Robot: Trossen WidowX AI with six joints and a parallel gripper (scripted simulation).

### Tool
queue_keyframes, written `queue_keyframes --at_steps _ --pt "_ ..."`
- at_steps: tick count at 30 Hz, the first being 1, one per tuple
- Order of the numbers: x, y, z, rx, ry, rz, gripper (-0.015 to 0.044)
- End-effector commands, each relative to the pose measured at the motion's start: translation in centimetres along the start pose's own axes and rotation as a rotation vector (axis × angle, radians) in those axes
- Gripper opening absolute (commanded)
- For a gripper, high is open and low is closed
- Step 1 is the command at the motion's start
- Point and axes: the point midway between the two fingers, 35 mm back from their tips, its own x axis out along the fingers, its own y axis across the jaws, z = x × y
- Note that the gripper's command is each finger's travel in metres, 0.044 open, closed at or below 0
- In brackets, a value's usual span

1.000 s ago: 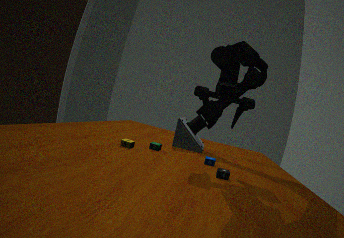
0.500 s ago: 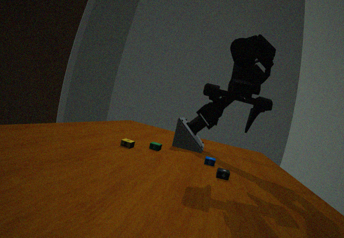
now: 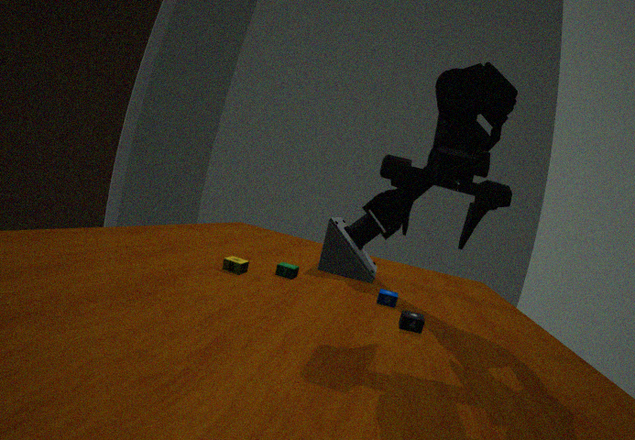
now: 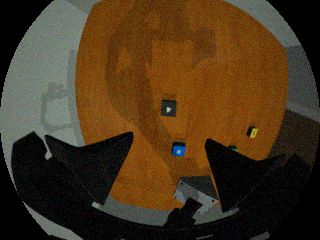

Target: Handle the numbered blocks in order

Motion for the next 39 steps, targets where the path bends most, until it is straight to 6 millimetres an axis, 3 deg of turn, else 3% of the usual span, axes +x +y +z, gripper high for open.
queue_keyframes --at_steps 1,8,10,17,25,27,31,33,39 --pt "-0.1 0.2 0.1 0.002 -0.004 0.004 0.04" --pt "-0.2 0.1 0.0 0.002 -0.004 0.004 0.04" --pt "-0.3 -0.6 -1.2 0.003 -0.003 0.002 0.04" --pt "-0.1 -3.8 -8.3 0.007 0.001 0.002 0.04" --pt "0.0 -4.0 -9.0 0.007 0.002 0.002 0.04" --pt "0.9 -4.0 -8.9 0.007 0.001 0.001 0.04" --pt "6.2 -4.0 -8.8 0.006 0.0 0.002 0.04" --pt "7.9 -3.9 -9.0 0.006 0.0 0.005 0.04" --pt "8.1 -3.9 -9.0 0.006 0.0 0.006 0.04"
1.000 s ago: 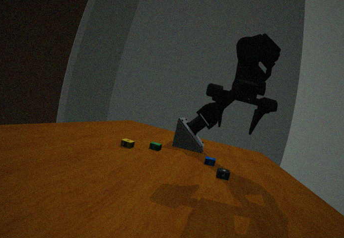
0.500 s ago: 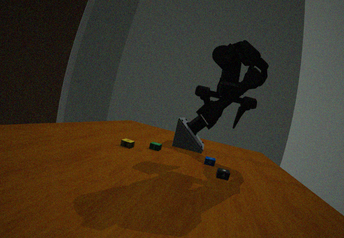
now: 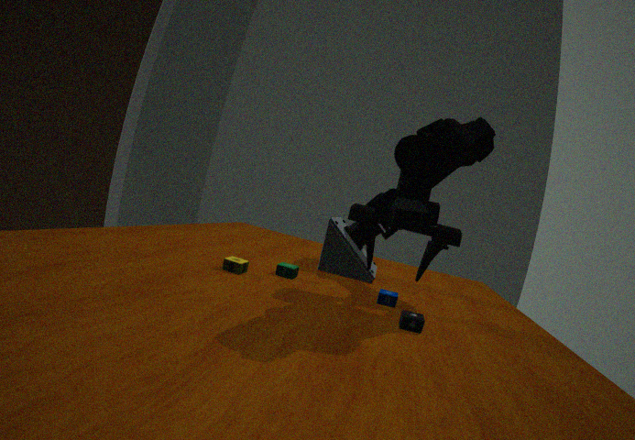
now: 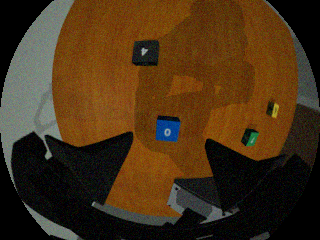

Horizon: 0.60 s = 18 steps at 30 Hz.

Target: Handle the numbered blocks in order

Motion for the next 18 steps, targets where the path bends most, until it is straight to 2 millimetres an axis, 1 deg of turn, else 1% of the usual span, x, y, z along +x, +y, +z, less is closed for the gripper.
queue_keyframes --at_steps 1,18 --pt "0.7 0.0 -0.1 0.007 -0.005 0.007 0.04" --pt "3.2 0.0 -0.1 0.007 -0.003 0.006 0.04"
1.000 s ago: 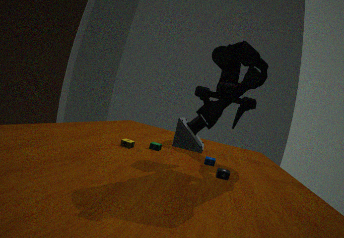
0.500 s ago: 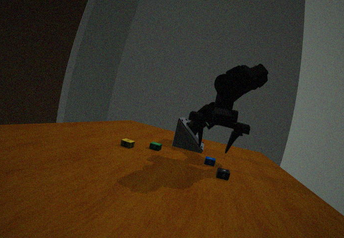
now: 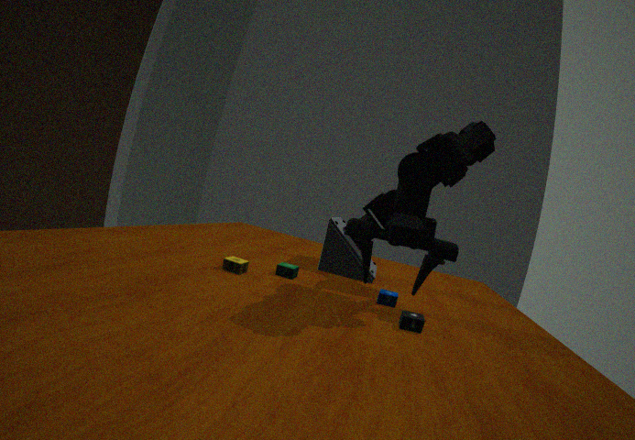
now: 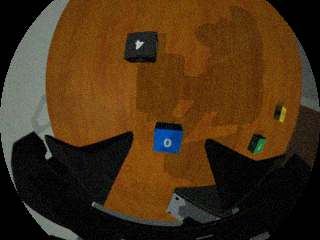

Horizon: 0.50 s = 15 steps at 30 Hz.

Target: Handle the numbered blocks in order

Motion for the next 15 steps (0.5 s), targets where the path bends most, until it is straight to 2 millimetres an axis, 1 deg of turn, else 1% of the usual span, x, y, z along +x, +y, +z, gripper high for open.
queue_keyframes --at_steps 1,10,15 --pt "0.8 0.0 -0.2 0.008 0.003 0.006 0.04" --pt "1.8 0.0 -0.2 0.007 0.001 0.009 0.04" --pt "1.8 0.0 -0.2 0.007 0.001 0.009 0.0269"
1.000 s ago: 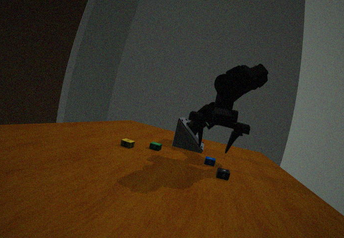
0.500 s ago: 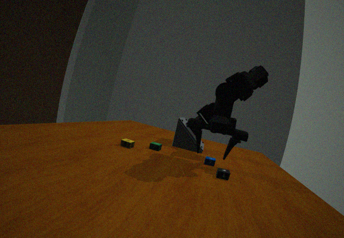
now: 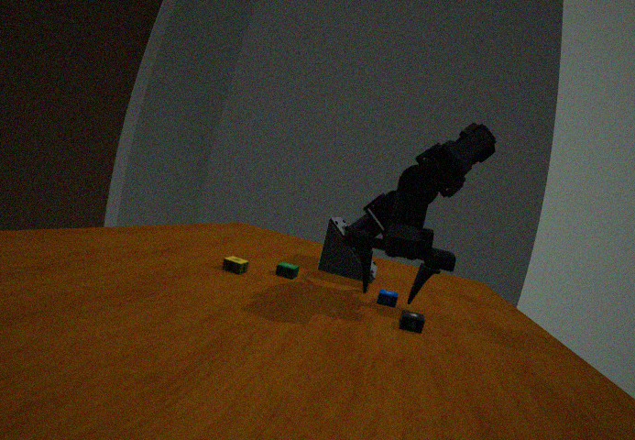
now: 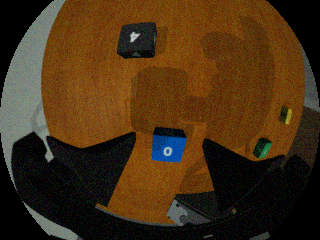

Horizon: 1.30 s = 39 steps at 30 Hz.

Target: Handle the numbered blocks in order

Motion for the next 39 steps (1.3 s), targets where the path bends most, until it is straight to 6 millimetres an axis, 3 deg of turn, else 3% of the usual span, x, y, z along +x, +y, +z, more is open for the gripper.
queue_keyframes --at_steps 1,6,24,39 --pt "0.2 0.0 -0.1 0.007 0.002 0.005 0.0242" --pt "0.2 0.0 -0.1 0.007 0.002 0.005 0.012" --pt "0.1 0.0 0.0 0.011 0.002 -0.002 0.012" --pt "-1.3 0.0 -0.1 0.007 0.002 0.005 0.012"
